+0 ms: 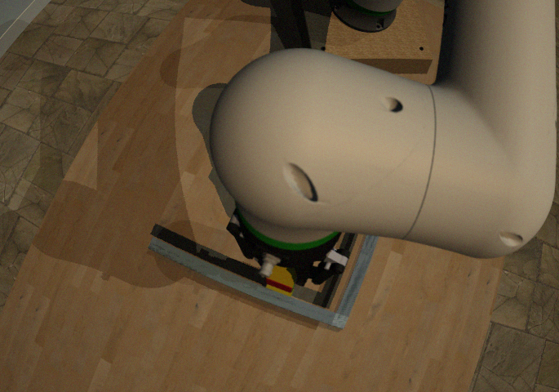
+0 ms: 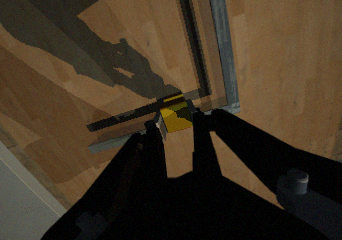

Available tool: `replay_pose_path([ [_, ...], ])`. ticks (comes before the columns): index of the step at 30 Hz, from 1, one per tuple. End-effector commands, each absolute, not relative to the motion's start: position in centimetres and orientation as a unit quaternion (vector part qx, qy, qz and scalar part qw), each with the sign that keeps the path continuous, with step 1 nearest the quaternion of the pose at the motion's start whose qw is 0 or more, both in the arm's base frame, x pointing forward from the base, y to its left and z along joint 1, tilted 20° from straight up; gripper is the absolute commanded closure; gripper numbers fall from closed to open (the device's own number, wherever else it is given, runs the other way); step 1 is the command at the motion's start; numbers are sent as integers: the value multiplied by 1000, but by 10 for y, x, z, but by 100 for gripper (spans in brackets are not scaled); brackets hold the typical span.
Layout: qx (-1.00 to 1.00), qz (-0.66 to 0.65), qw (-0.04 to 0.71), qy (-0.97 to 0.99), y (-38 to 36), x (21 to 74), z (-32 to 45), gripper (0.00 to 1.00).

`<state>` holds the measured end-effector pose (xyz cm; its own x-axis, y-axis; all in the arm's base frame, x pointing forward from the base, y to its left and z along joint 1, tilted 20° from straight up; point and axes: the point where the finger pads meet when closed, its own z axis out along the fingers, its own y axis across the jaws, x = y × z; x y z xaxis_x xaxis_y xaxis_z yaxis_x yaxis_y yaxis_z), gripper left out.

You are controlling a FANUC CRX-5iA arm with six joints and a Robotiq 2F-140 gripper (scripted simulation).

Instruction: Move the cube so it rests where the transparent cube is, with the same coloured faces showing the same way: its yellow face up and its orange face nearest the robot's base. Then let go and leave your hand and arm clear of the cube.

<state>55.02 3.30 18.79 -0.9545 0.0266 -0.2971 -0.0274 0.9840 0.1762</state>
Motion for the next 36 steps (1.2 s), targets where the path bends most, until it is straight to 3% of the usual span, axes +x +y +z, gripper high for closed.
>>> replay_pose_path([
  [1, 0, 89, 151, 984, 33, 550, 188, 100],
  [36, 0, 89, 151, 984, 45, 570, 125, 100],
])
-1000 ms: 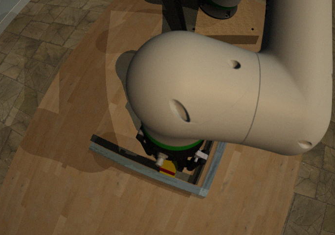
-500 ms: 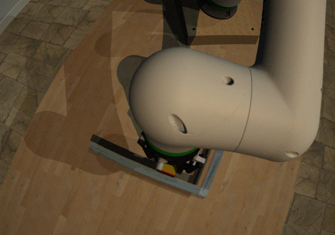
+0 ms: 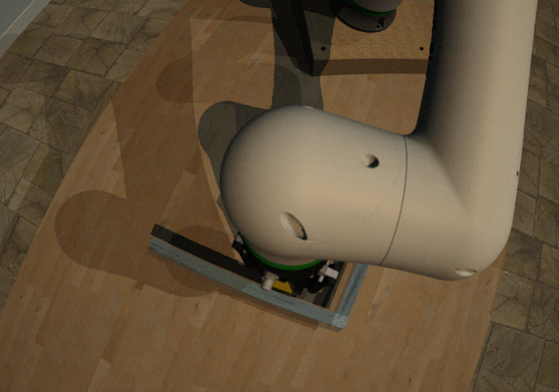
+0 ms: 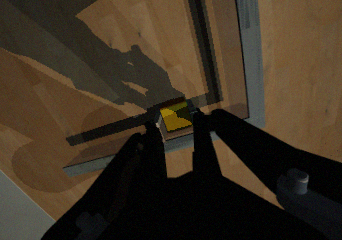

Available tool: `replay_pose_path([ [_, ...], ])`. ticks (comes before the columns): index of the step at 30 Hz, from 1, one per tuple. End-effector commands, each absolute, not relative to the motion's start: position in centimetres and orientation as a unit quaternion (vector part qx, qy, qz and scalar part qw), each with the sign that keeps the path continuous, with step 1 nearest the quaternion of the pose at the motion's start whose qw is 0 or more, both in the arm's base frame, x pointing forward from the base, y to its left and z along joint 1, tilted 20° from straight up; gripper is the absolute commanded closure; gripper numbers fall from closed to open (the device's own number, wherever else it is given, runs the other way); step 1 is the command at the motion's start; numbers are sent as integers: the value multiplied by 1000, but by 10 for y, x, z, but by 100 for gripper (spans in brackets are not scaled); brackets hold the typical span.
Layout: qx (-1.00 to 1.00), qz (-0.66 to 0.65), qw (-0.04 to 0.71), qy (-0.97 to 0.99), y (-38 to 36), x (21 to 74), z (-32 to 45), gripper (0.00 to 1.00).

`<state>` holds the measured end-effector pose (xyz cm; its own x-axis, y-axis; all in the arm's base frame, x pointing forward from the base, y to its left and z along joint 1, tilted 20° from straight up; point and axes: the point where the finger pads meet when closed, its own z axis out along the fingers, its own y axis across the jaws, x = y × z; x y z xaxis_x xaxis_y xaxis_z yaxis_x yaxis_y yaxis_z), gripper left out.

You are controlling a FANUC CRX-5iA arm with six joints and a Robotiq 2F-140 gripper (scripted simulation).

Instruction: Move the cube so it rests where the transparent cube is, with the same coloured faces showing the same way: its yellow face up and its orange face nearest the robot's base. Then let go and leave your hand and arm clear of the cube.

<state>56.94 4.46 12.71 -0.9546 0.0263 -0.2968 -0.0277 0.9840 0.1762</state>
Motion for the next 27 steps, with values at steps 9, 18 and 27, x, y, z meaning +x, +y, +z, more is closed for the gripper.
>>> replay_pose_path([
  [9, 0, 89, 151, 984, 45, 571, 122, 100],
  [18, 0, 89, 151, 984, 45, 571, 122, 100],
  [27, 0, 89, 151, 984, 45, 571, 122, 63],
])
